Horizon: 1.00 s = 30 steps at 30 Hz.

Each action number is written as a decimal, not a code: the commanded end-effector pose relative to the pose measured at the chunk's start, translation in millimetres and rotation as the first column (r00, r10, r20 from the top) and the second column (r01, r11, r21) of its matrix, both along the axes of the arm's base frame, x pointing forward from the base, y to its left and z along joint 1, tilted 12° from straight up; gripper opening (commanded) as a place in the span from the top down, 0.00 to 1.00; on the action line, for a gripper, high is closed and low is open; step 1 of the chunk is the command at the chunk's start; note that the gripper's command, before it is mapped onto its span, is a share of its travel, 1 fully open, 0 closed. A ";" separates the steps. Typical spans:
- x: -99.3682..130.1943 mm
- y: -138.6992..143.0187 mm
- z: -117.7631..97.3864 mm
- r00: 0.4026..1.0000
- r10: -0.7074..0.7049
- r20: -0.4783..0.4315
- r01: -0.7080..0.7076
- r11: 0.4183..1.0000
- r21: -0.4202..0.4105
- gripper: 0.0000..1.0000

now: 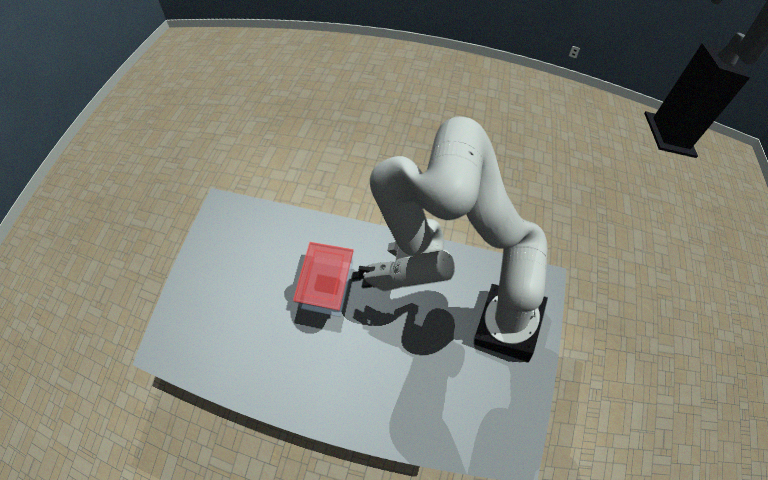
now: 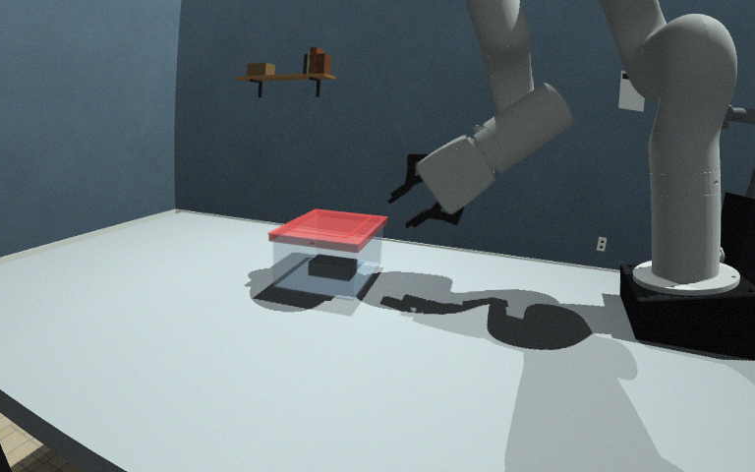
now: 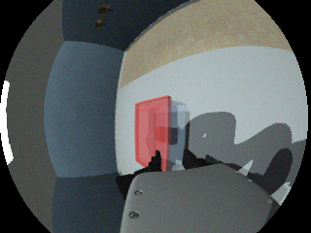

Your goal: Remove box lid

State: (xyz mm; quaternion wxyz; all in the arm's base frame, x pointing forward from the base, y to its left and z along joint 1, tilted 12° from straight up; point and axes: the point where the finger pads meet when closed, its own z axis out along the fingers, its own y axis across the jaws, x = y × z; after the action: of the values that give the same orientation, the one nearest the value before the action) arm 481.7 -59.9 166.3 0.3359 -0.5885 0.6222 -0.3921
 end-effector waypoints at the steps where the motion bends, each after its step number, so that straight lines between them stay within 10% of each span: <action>1: 3.1 -0.3 -1.0 1.000 0.000 0.001 0.000 1.000 0.000 0.52; 30: 44.3 -4.7 -22.8 1.000 0.000 0.001 0.000 1.000 0.000 0.52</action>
State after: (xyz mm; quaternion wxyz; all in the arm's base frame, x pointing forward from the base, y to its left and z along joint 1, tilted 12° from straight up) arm 518.8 -63.8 146.7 0.3359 -0.5885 0.6222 -0.3921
